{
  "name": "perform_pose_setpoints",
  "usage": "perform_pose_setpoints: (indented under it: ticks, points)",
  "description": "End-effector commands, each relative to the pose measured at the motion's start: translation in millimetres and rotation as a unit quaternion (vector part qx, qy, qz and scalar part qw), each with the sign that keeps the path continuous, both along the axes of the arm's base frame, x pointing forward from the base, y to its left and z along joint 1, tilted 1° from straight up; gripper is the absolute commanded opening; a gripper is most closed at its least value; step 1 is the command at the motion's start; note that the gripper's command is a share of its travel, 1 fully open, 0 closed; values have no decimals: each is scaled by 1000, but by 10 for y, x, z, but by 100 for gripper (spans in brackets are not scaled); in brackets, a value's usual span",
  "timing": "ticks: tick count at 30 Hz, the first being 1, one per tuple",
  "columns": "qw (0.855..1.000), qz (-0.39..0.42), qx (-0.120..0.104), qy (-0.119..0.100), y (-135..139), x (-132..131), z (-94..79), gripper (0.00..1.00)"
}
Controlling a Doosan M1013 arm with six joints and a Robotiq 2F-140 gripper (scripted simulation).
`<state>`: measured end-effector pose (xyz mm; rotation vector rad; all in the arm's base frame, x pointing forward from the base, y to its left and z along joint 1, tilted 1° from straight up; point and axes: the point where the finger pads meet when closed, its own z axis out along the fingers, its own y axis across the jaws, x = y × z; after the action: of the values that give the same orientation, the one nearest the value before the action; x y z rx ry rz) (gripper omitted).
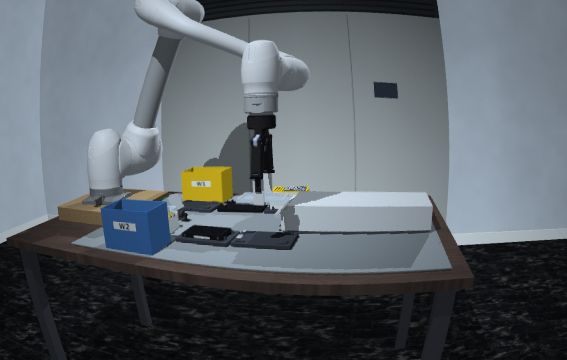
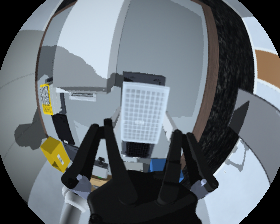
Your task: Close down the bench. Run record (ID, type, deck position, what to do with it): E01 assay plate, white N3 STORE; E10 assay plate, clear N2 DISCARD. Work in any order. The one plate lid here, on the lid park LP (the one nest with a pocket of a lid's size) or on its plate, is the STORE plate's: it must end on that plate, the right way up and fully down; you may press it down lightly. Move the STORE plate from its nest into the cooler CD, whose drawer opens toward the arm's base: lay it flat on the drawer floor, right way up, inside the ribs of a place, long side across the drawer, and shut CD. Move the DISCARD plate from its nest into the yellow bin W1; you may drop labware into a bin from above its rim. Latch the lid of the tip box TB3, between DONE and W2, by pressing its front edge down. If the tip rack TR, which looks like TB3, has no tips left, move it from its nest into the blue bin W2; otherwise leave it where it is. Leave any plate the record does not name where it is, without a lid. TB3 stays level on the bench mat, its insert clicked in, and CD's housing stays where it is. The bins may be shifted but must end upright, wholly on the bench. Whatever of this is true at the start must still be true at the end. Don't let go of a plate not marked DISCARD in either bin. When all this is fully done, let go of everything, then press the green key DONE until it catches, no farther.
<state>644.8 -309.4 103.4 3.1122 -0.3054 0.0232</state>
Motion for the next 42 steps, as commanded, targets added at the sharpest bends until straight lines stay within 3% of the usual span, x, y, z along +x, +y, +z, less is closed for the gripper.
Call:
perform_pose_setpoints:
  ticks: [1, 19, 25, 42]
  points:
    - [1000, 0, 0, 0, 1, 0, 35, 0]
    - [1000, 0, 0, 0, 4, -3, 245, 0]
    - [1000, 0, 0, 0, 4, -3, 245, 0]
    - [1000, 4, 0, 0, 367, -170, 237, 0]
